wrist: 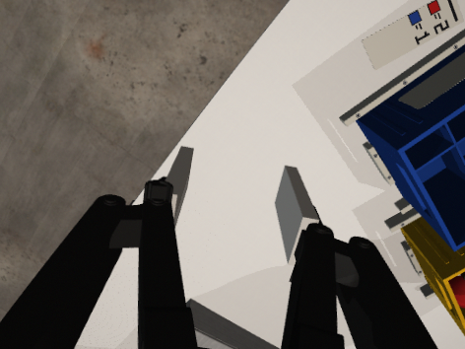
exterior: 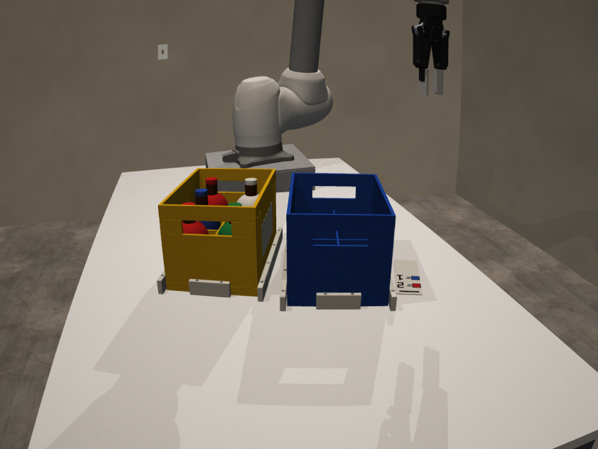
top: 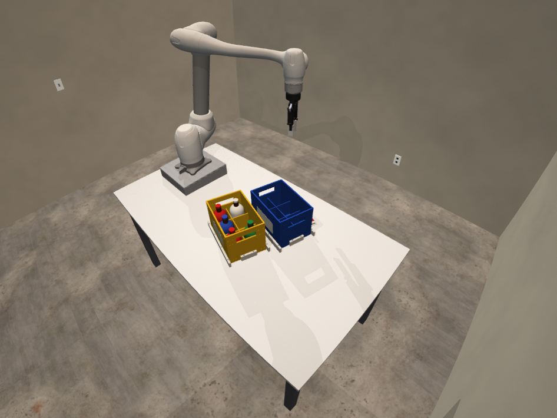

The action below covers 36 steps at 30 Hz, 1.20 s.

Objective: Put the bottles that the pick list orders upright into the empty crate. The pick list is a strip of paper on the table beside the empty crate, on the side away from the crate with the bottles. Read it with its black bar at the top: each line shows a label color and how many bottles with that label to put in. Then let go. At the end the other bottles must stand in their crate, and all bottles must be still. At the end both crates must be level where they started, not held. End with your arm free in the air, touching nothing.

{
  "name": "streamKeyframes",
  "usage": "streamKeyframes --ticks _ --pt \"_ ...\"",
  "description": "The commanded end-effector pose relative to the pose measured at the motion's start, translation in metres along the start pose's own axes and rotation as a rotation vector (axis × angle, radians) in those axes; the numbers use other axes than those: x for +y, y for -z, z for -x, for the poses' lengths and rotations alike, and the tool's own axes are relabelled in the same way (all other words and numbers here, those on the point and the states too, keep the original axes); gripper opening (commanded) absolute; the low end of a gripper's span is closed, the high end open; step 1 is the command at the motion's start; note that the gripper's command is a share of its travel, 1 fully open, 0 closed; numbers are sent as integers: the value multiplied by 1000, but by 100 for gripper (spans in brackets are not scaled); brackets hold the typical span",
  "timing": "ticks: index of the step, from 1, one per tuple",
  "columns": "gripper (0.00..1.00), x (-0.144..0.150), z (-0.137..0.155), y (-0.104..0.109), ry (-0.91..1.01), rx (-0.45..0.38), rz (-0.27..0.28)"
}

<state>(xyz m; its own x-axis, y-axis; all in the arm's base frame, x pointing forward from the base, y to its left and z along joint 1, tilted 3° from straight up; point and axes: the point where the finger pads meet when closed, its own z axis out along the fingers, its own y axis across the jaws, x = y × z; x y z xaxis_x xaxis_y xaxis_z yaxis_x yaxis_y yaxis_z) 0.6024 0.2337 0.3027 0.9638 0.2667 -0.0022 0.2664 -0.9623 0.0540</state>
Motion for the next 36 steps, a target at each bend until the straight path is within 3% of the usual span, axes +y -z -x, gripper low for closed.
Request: streamKeyframes --ticks 1,10,25,32,36 --pt "38 0 0 0 0 0 0" --pt "38 20 -12 -10 -167 0 0" --pt "38 78 -49 -39 -667 0 0" --pt "38 98 -61 -48 -833 0 0" --pt "38 113 -71 -56 -833 0 0"
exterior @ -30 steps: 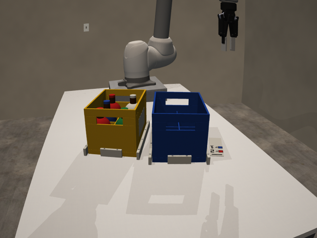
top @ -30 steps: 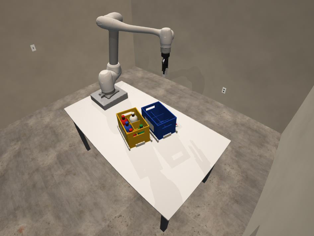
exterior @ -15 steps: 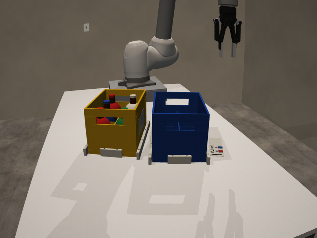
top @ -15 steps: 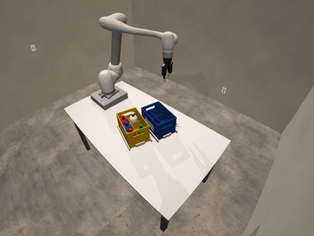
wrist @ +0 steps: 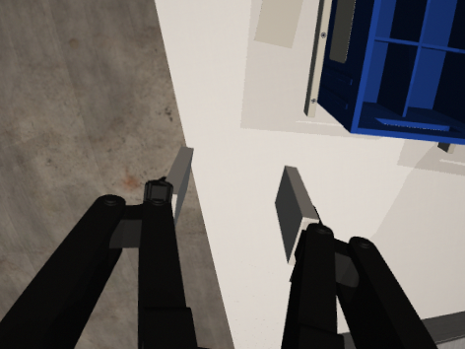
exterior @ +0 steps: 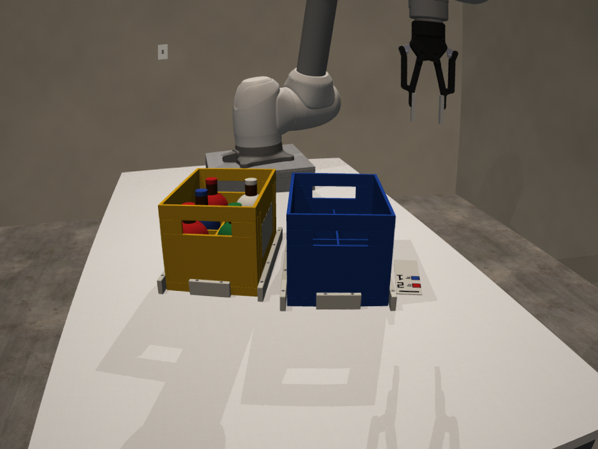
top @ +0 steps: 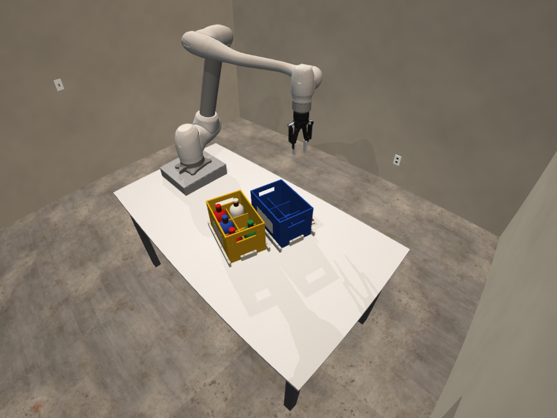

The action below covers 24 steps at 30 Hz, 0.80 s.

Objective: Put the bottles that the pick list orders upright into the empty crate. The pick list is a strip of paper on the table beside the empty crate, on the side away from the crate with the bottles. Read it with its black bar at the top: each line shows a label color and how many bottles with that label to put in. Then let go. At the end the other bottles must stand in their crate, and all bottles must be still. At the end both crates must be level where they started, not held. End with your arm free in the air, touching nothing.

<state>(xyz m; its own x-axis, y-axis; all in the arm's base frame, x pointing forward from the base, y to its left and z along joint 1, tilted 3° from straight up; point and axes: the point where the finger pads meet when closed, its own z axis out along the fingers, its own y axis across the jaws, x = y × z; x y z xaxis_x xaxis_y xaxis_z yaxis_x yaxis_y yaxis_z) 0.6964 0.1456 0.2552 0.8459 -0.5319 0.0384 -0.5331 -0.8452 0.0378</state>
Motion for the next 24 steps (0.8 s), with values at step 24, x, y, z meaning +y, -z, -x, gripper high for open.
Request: streamKeyframes --ticks 24 --pt "38 18 -102 -43 0 0 0"
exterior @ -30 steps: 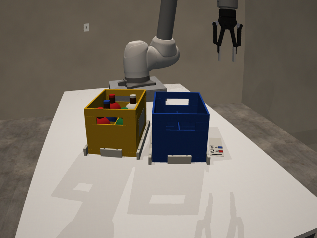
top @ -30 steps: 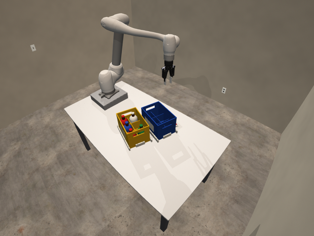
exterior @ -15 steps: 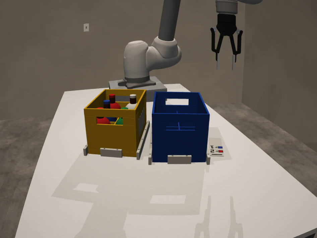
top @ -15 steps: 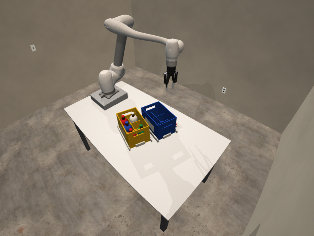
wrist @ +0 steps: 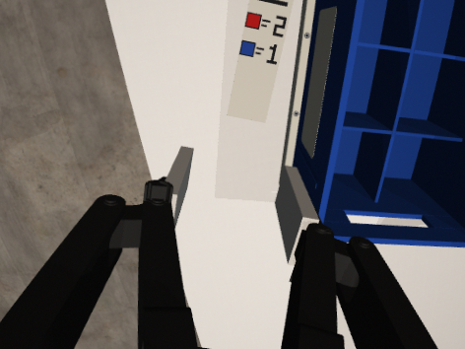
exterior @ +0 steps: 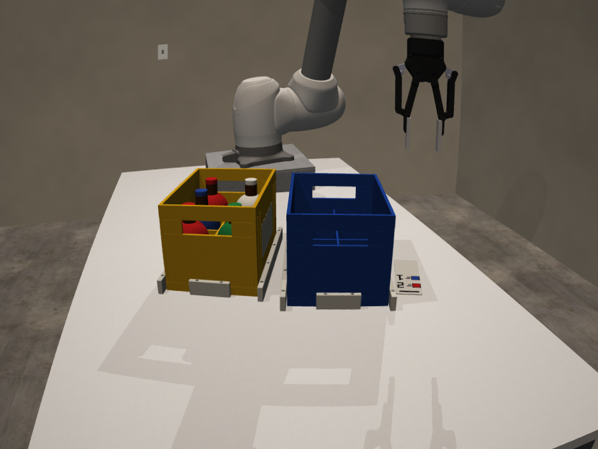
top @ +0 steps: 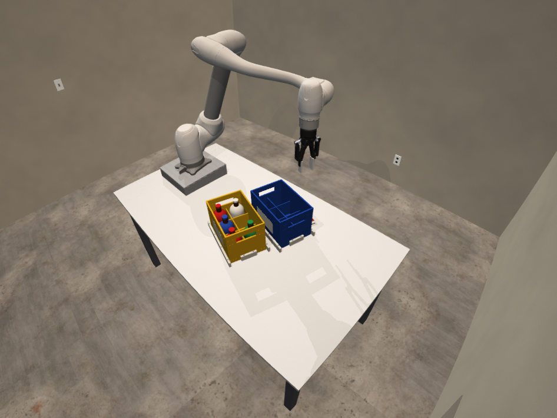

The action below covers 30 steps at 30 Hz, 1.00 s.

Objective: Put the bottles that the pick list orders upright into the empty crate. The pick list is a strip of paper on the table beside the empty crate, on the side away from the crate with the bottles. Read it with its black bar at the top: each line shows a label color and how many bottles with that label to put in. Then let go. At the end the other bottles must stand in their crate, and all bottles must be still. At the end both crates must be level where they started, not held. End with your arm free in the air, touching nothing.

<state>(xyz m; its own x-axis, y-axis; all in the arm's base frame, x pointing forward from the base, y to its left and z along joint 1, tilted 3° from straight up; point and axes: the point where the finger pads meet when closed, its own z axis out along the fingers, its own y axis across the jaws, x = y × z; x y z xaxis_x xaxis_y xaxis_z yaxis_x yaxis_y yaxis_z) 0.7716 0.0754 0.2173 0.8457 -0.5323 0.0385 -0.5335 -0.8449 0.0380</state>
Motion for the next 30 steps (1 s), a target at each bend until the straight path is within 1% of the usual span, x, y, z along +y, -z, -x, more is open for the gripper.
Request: streamKeyframes --ticks 1,16,18,21,30 --pt "38 0 -3 -1 0 0 0" --pt "38 12 -71 -30 0 0 0" --pt "38 12 -71 -30 0 0 0" --pt "38 14 -81 -34 0 0 0" --pt "38 14 -81 -34 0 0 0"
